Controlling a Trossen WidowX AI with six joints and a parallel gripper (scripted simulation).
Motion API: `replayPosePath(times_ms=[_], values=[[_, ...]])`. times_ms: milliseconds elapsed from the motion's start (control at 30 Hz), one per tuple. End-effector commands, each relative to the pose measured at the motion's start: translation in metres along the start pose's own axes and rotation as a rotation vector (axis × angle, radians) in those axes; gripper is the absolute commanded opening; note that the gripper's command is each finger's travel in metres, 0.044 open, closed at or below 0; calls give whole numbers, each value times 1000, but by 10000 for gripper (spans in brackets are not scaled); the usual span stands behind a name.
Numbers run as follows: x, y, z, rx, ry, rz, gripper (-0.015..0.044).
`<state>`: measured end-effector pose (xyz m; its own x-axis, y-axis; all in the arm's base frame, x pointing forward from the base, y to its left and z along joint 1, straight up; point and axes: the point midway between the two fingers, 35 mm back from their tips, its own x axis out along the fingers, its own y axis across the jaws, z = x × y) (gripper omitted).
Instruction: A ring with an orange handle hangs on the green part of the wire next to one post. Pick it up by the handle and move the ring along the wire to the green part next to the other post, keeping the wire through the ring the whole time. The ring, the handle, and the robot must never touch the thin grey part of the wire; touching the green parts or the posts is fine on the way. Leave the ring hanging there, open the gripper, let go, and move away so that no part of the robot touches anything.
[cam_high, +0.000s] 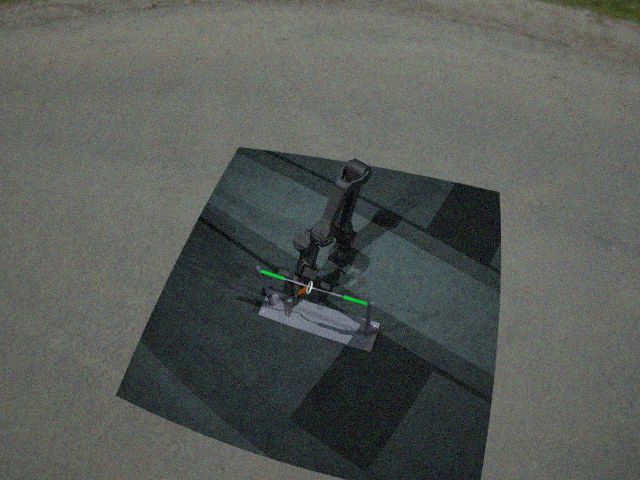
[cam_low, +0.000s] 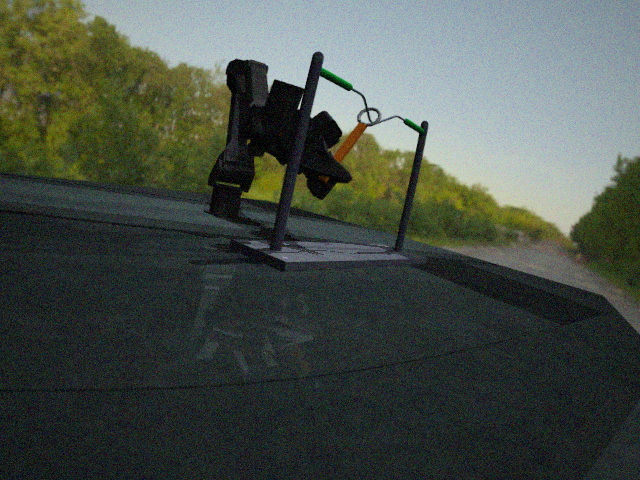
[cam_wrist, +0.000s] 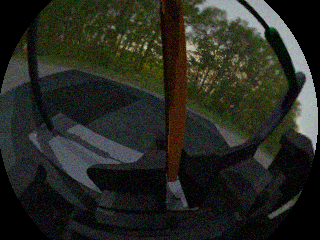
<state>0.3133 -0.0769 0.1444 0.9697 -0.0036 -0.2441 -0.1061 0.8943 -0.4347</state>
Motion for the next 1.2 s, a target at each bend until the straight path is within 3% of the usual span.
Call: replayPosePath(times_ms=[0, 633, 1167], values=[[-1, 9, 1, 47, -6, -11, -150], [-3, 68, 15, 452, 35, -46, -150], [1, 117, 54, 880, 36, -92, -150]])
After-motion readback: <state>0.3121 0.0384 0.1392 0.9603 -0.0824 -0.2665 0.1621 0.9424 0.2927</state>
